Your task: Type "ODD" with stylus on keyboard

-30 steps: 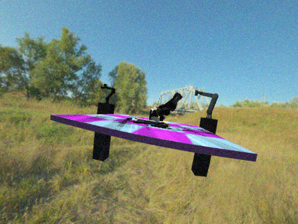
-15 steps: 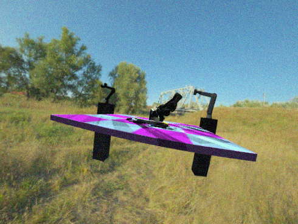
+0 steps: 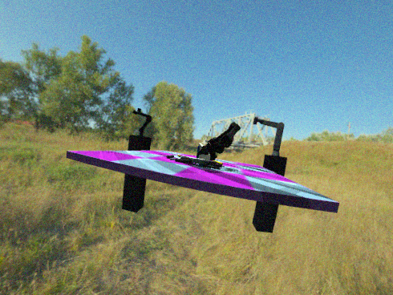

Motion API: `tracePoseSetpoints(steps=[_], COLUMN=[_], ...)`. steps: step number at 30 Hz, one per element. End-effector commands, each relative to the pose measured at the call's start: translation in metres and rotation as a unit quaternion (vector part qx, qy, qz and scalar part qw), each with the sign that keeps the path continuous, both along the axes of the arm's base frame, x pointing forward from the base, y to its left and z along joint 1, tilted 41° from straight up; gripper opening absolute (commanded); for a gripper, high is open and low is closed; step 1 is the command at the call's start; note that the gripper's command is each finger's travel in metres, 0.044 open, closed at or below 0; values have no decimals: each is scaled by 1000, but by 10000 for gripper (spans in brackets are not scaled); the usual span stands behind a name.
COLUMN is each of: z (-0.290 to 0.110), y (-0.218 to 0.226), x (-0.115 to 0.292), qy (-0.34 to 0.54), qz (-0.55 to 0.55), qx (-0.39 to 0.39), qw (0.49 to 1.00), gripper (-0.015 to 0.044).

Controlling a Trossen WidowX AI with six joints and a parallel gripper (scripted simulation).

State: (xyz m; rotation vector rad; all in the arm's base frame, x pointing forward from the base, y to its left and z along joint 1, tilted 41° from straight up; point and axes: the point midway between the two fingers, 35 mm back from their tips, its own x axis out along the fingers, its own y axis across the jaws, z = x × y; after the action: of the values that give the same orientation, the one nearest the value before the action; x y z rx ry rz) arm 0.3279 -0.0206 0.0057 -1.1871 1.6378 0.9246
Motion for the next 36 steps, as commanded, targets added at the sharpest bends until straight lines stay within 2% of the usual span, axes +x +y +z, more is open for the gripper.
tracePoseSetpoints(steps=[1,8,16,21,26,28,36], z=[0,0,26,25,25,24,16], y=[0,-1,-23,-23,-23,-26,-39], x=[0,-1,-7,-6,-6,-7,-10], qy=[1,1,1,-2,-2,-1,1], qz=[-2,-2,-2,-7,-7,-6,-2], qx=[2,2,1,2,2,2,-1], qw=[1000,1000,1000,1000,1000,1000,1000], gripper=[81,81,81,85,51,0,0])
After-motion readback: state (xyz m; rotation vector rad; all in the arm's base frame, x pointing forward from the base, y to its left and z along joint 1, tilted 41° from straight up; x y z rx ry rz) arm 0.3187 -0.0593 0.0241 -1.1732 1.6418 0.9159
